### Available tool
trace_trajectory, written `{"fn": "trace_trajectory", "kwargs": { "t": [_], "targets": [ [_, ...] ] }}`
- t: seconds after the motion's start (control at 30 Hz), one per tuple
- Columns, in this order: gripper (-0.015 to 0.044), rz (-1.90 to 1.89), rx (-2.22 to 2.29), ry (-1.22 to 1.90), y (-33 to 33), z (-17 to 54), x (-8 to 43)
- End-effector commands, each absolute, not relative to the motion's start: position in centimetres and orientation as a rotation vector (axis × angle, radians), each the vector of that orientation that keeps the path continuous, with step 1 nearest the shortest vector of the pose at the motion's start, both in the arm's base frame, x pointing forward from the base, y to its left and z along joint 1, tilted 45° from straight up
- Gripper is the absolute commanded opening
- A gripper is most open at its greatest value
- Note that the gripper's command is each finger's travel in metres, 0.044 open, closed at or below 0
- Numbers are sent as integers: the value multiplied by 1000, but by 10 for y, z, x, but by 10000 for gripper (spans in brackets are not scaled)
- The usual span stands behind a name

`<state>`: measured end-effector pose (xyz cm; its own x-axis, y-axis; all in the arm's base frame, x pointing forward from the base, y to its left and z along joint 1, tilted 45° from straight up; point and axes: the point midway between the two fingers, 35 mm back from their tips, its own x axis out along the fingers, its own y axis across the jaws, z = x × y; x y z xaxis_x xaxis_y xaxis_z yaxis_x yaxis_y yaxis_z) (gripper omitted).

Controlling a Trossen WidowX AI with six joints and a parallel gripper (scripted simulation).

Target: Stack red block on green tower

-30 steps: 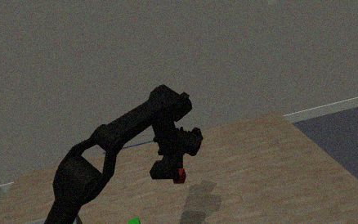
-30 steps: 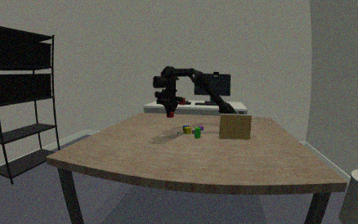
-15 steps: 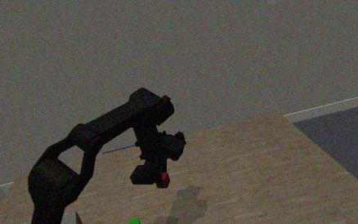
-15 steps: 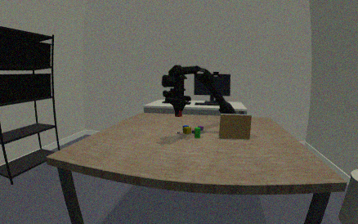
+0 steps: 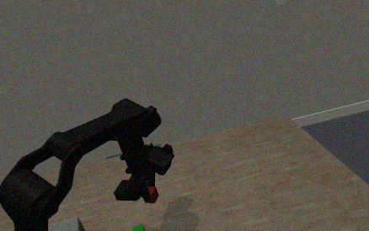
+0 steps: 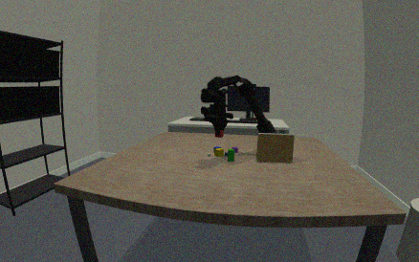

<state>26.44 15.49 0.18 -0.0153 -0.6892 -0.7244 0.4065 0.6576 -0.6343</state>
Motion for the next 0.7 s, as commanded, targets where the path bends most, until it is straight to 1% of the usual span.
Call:
{"fn": "trace_trajectory", "kwargs": {
  "t": [0.0,0.37,0.67],
  "targets": [
    [0,-884,-261,1327,150,4,248],
    [0,-905,-258,1323,135,7,210],
    [0,-907,-258,1322,123,-4,207]
  ]
}}
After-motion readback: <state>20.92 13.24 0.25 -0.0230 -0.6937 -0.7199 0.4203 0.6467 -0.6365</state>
